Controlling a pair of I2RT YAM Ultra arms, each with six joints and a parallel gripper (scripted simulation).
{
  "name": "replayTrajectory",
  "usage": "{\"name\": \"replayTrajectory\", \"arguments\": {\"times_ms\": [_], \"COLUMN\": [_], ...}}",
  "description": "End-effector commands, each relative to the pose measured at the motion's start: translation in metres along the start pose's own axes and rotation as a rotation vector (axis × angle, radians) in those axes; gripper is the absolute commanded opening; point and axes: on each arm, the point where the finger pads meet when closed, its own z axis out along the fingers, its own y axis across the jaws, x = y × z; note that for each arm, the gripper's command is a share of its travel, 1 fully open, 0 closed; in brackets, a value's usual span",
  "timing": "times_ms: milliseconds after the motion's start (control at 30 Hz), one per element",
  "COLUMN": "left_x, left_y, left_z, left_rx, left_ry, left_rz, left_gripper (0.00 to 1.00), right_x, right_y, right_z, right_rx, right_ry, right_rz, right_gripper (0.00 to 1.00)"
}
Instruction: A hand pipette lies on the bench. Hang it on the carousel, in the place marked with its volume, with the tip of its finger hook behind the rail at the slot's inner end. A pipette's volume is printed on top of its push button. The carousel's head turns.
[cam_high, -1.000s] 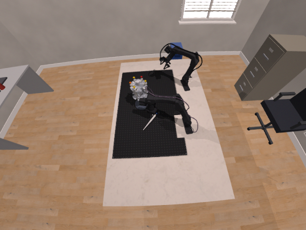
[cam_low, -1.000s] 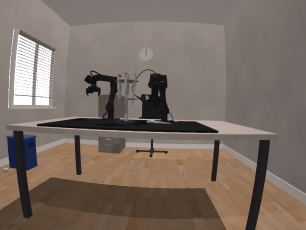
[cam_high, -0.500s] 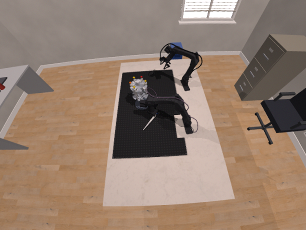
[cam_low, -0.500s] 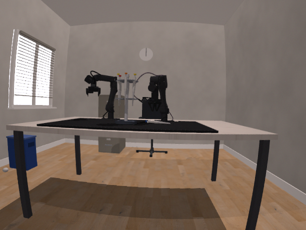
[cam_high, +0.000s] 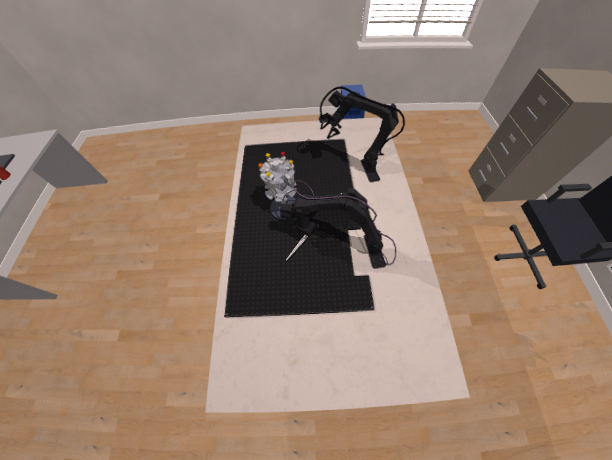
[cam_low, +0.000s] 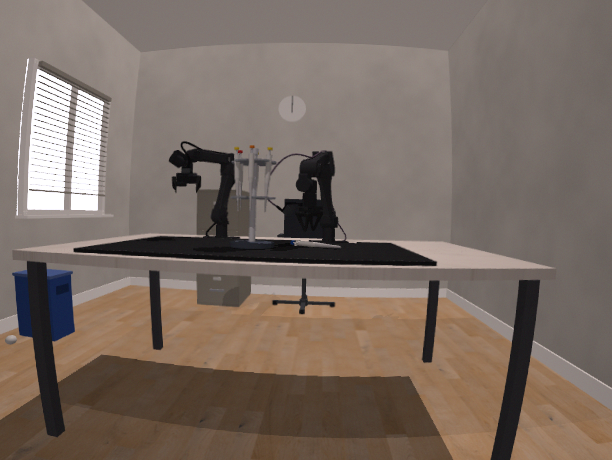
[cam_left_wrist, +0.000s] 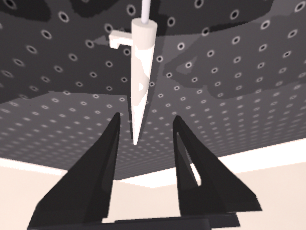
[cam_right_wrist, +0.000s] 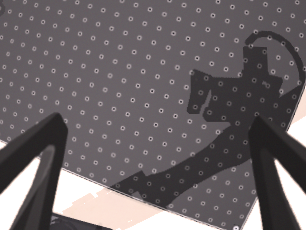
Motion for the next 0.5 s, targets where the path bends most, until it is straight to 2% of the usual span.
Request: {"name": "replayTrajectory", "arguments": {"times_ms": [0, 133, 233, 333, 433, 467], "left_x": [0.001, 0.001, 0.001, 0.006, 0.006, 0.004], "left_y": [0.006, 0.006, 0.006, 0.017, 0.017, 0.009], "left_z": [0.007, 0.023, 0.023, 0.005, 0.006, 0.017], "left_rx": [-0.031, -0.017, -0.025, -0.085, -0.083, -0.039], "left_ry": [0.009, 0.003, 0.006, 0.034, 0.033, 0.017], "left_rz": [0.005, 0.005, 0.005, 0.005, 0.005, 0.001], "left_gripper": [0.54, 0.54, 0.54, 0.54, 0.54, 0.54], "right_x": [-0.01, -0.01, -0.01, -0.01, -0.01, -0.01], "right_y": [-0.004, -0.004, -0.004, -0.004, -0.004, -0.004], "right_z": [-0.006, -0.006, -0.006, -0.006, -0.006, -0.006], "right_rx": [0.018, 0.018, 0.018, 0.018, 0.018, 0.018], "right_ry": [-0.041, -0.041, -0.041, -0.041, -0.041, -0.041], "right_rz": [-0.025, -0.025, -0.025, -0.025, -0.025, -0.025], "right_gripper": [1.0, 1.0, 1.0, 1.0, 1.0, 1.0]}}
